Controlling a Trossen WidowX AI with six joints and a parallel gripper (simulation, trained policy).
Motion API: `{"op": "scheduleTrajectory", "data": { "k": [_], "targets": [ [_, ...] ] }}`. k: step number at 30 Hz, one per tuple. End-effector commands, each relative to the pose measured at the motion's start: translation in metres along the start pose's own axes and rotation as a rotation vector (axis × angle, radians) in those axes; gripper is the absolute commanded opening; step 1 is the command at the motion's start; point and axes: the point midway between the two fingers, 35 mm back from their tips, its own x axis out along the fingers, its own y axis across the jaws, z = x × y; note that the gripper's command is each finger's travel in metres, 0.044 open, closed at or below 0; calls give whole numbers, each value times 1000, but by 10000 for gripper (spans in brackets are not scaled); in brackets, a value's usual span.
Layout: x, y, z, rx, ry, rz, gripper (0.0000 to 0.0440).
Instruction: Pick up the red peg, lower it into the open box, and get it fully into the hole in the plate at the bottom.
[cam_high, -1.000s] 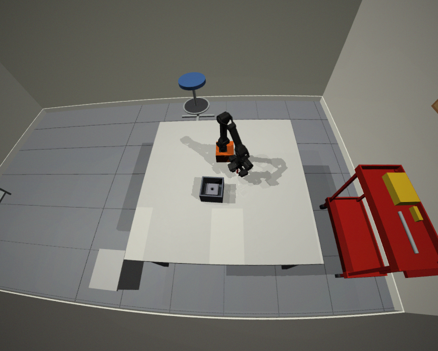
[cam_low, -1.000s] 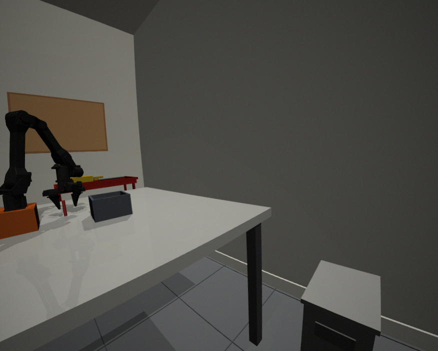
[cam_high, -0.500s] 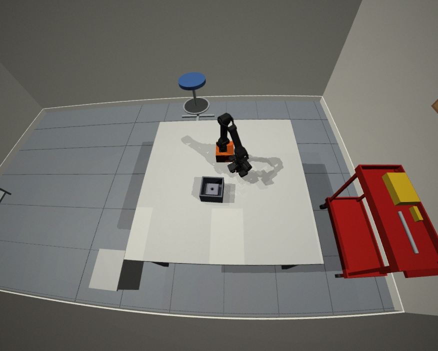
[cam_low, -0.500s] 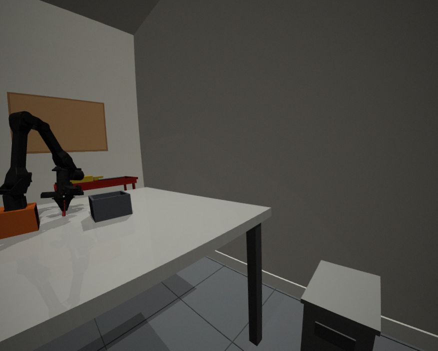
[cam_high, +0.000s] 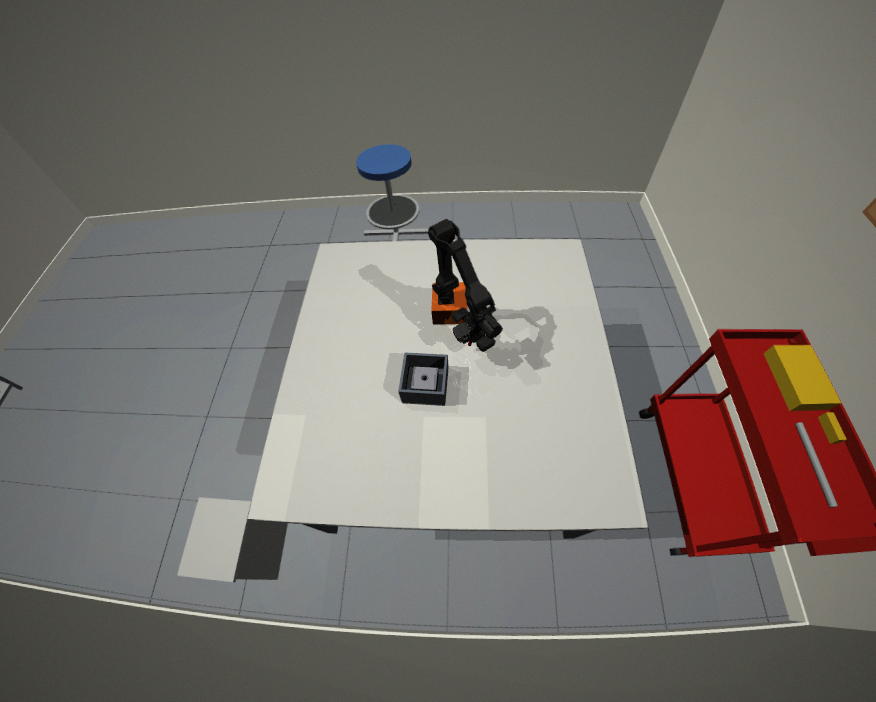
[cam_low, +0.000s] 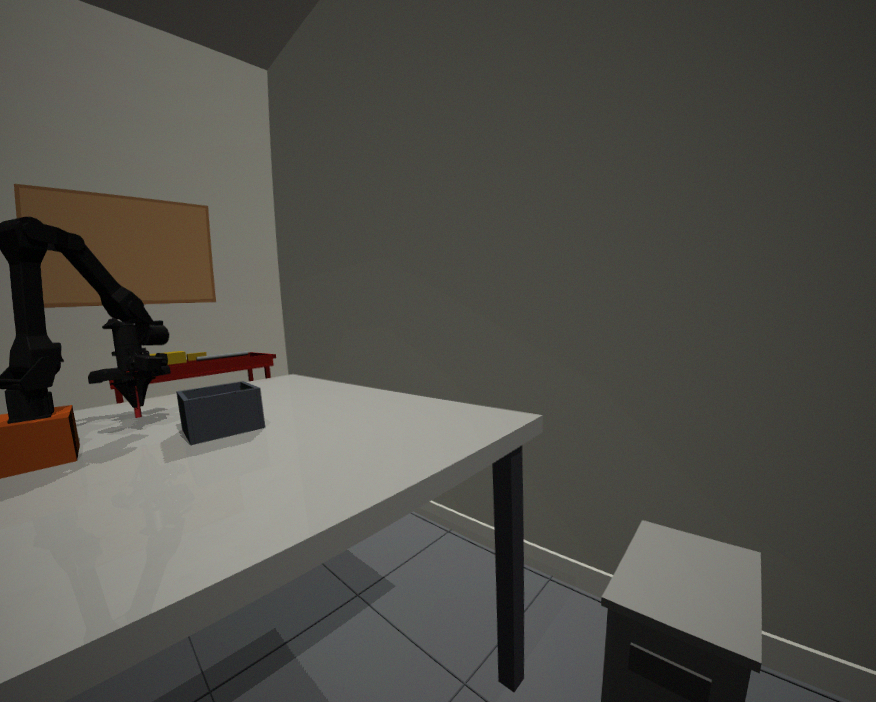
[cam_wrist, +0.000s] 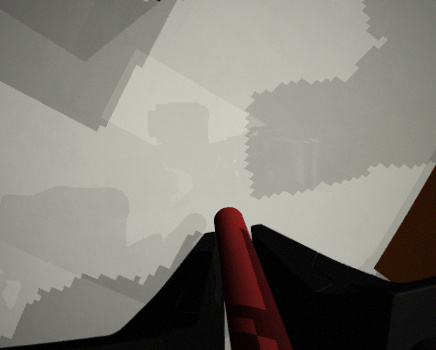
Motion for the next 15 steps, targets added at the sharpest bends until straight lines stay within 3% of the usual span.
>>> {"op": "scheduleTrajectory", "data": {
  "k": [1, 15],
  "targets": [
    [-14, 5, 11, -26, -34, 28, 0],
    [-63, 22, 57, -85, -130, 86, 0]
  ]
}}
